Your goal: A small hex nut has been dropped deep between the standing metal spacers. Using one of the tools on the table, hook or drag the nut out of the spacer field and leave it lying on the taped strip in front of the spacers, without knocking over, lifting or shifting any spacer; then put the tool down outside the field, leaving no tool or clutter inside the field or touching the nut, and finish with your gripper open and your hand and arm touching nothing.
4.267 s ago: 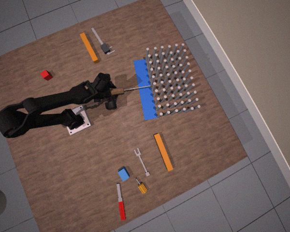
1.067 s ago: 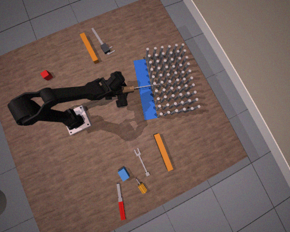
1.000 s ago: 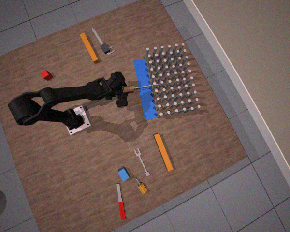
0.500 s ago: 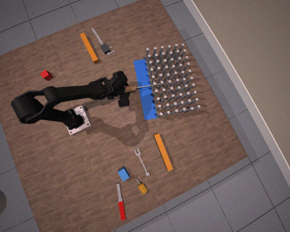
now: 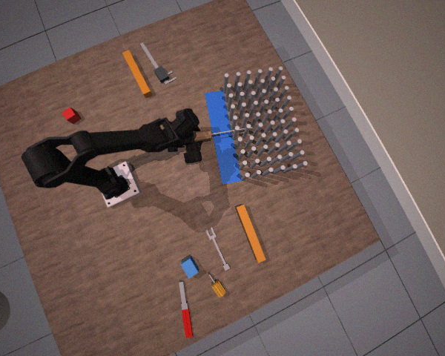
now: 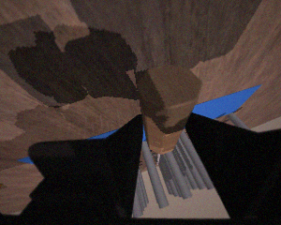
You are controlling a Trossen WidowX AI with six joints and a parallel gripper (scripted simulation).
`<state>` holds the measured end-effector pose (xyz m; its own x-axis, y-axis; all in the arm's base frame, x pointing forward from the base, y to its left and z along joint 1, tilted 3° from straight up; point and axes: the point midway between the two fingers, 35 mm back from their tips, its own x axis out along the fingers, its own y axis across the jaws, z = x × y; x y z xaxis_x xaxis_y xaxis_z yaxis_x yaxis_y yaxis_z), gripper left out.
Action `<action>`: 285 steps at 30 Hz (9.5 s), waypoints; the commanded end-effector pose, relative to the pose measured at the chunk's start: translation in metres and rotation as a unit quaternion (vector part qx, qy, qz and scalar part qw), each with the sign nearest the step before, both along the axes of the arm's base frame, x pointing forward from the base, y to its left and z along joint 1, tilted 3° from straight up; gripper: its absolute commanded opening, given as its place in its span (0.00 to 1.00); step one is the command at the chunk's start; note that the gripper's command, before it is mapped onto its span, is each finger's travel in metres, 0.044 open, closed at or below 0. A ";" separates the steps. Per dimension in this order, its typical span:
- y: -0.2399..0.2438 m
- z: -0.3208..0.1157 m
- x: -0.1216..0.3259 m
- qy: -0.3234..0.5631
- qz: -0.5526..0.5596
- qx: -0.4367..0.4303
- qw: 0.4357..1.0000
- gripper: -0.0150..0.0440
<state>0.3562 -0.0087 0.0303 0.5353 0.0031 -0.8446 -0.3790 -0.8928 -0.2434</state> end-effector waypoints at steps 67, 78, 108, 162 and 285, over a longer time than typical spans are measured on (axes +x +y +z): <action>-0.014 -0.007 0.038 -0.008 0.002 -0.001 1.000 0.25; -0.015 -0.016 0.037 -0.008 0.001 -0.002 1.000 0.25; -0.010 -0.018 0.022 -0.007 0.000 -0.001 1.000 0.25; 0.003 -0.020 -0.010 -0.004 -0.002 -0.001 1.000 0.25; 0.036 -0.020 -0.085 0.001 -0.003 0.000 1.000 0.25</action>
